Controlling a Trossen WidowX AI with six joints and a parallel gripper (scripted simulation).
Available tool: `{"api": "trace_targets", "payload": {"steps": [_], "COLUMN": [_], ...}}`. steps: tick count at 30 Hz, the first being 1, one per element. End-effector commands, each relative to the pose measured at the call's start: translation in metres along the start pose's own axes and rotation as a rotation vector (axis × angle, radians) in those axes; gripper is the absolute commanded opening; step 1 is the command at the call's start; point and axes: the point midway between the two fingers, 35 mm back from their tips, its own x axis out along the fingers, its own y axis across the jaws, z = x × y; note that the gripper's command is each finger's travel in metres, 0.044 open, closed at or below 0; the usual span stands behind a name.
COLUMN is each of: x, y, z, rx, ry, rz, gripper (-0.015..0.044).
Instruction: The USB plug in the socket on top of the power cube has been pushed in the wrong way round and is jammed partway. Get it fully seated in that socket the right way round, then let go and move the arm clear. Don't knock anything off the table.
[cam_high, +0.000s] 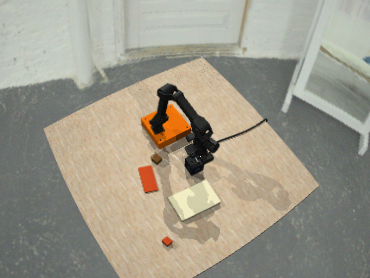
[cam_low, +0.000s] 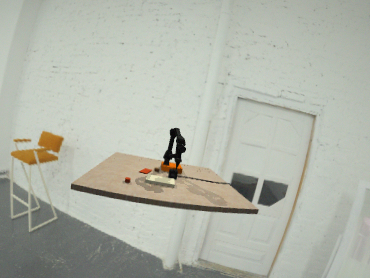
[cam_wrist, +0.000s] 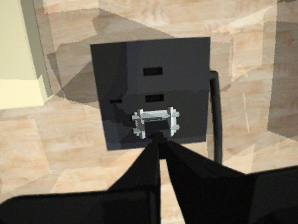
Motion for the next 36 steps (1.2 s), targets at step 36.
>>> {"api": "trace_targets", "payload": {"steps": [36], "x": [-0.005], "y": [0.0], "z": [-0.0004], "rx": [0.0], "ry": [0.0], "rz": [0.0], "gripper": [0.0095]}}
